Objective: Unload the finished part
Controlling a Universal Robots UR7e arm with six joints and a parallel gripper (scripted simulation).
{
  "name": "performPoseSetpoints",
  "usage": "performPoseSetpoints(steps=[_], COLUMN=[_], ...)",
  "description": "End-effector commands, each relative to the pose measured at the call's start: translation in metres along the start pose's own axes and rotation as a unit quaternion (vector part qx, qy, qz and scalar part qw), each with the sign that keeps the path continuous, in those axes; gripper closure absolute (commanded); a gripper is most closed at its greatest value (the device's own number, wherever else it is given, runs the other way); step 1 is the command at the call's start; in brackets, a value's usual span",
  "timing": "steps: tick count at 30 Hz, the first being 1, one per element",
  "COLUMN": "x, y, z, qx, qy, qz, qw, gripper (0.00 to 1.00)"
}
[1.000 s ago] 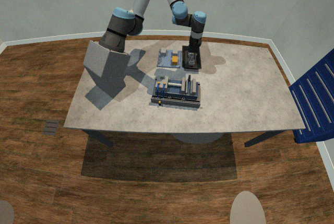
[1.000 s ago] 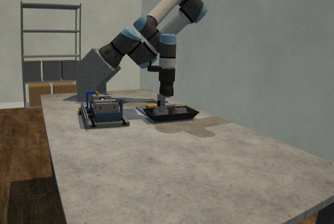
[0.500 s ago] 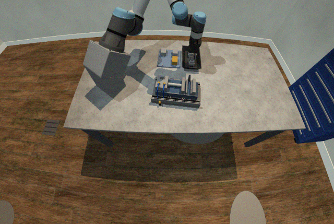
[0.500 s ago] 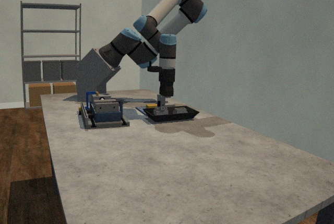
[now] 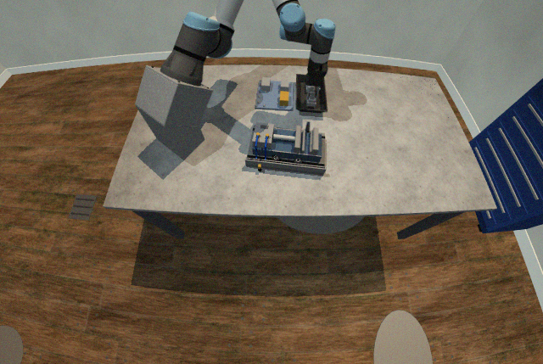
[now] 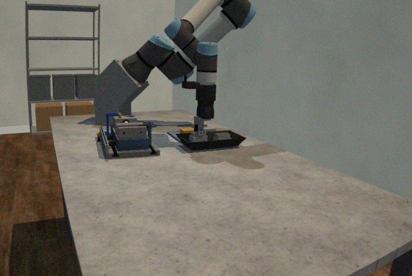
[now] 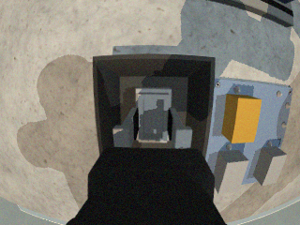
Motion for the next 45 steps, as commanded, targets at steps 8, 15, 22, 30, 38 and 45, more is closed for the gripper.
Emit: performPoseSetpoints(steps=[8, 15, 22, 30, 38, 45], x=[0.000, 0.000, 0.000, 0.000, 0.000, 0.000], y=[0.000, 0.000, 0.000, -0.003, -0.006, -0.010], z=[0.000, 0.000, 0.000, 0.000, 0.000, 0.000], qx=[0.000, 0.000, 0.000, 0.000, 0.000, 0.000], qy=[0.000, 0.000, 0.000, 0.000, 0.000, 0.000], qz=[0.000, 0.000, 0.000, 0.000, 0.000, 0.000], qw=[1.000, 1.000, 1.000, 1.000, 1.000, 1.000], gripper=[1.00, 1.00, 1.00, 1.00, 1.00, 1.00])
Point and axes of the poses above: the point where the finger pads meet when closed, its own y axis back along the fingers, its own x axis across the jaws, z = x × y, the point moved 6 cm from there along y, back along the fingers, and after that the axes turned 12 degrees about y, right-handed, at the moved point
